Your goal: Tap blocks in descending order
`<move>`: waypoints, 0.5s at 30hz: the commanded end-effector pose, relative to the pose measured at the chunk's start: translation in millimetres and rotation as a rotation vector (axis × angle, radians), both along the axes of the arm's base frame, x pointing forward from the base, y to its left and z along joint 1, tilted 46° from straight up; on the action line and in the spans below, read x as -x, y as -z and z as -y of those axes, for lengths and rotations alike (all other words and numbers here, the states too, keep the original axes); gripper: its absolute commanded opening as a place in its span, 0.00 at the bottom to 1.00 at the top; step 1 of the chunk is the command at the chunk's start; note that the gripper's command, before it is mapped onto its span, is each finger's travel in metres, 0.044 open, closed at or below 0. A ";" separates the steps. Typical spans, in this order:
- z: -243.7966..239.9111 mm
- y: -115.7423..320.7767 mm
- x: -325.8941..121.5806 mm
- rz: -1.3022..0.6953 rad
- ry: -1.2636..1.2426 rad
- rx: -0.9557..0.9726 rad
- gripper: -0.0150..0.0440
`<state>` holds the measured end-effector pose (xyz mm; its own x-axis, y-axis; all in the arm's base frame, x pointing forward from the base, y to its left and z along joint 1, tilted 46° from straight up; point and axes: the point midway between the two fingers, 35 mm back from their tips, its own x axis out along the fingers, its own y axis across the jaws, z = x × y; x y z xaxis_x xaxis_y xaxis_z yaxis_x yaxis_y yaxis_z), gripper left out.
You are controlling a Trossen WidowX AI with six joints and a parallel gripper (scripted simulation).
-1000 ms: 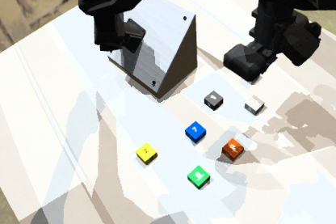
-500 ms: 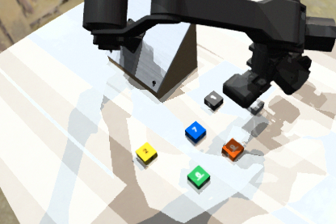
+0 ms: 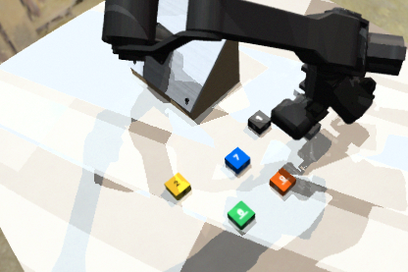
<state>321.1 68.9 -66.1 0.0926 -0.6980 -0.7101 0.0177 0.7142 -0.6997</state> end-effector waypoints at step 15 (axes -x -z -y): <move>-11.3 -12.5 5.1 -0.012 -0.001 0.010 0.29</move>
<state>315.7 65.1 -67.0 0.0774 -0.7114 -0.6985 0.0030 0.7008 -0.7134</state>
